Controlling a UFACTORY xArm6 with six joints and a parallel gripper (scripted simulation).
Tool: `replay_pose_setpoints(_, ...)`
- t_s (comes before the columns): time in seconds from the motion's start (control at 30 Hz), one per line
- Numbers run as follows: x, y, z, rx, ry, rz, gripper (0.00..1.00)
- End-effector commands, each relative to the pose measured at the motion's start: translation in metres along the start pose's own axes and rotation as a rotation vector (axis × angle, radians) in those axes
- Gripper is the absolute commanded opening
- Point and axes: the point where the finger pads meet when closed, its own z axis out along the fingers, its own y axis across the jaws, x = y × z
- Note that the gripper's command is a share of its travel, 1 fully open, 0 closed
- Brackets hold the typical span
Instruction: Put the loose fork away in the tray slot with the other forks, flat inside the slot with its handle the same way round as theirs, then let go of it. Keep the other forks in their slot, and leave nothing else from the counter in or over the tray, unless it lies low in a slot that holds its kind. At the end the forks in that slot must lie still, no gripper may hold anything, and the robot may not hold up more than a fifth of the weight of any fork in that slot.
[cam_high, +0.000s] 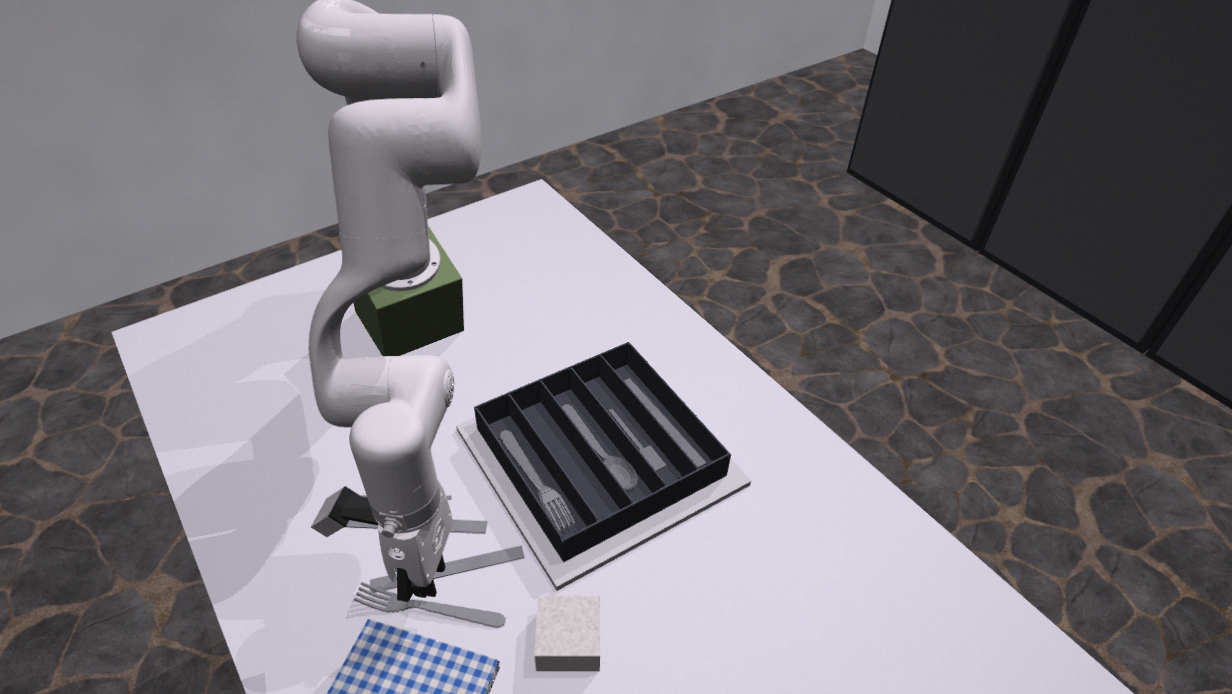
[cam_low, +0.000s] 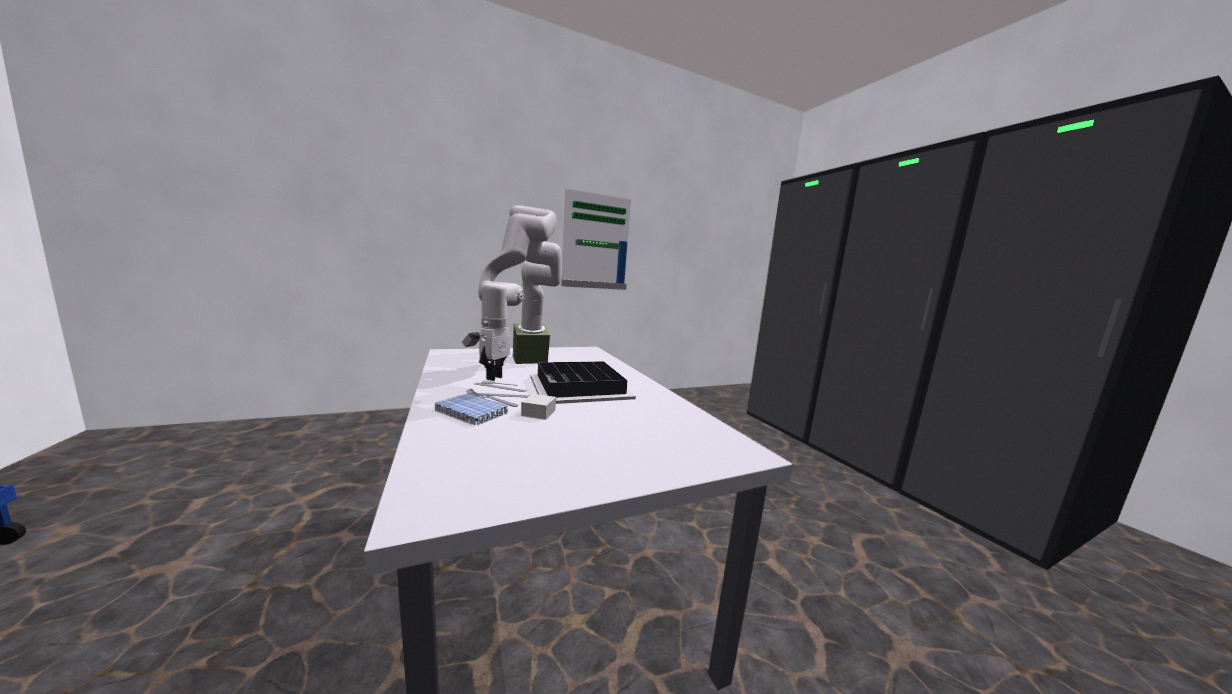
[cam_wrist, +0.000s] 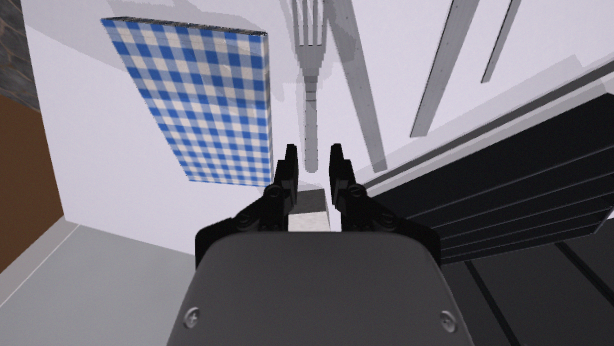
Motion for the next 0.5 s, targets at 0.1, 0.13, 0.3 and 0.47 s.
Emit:
replay_pose_setpoints(0.1,-0.001,-0.002,0.002,0.004,-0.002,0.000,0.30)
replay_pose_setpoints(0.13,-0.001,-0.002,0.003,0.004,-0.002,0.000,0.30)
replay_pose_setpoints(0.3,-0.001,-0.002,0.007,0.004,-0.002,0.000,0.30)
replay_pose_setpoints(0.47,-0.001,-0.002,0.012,0.004,-0.002,0.000,0.30)
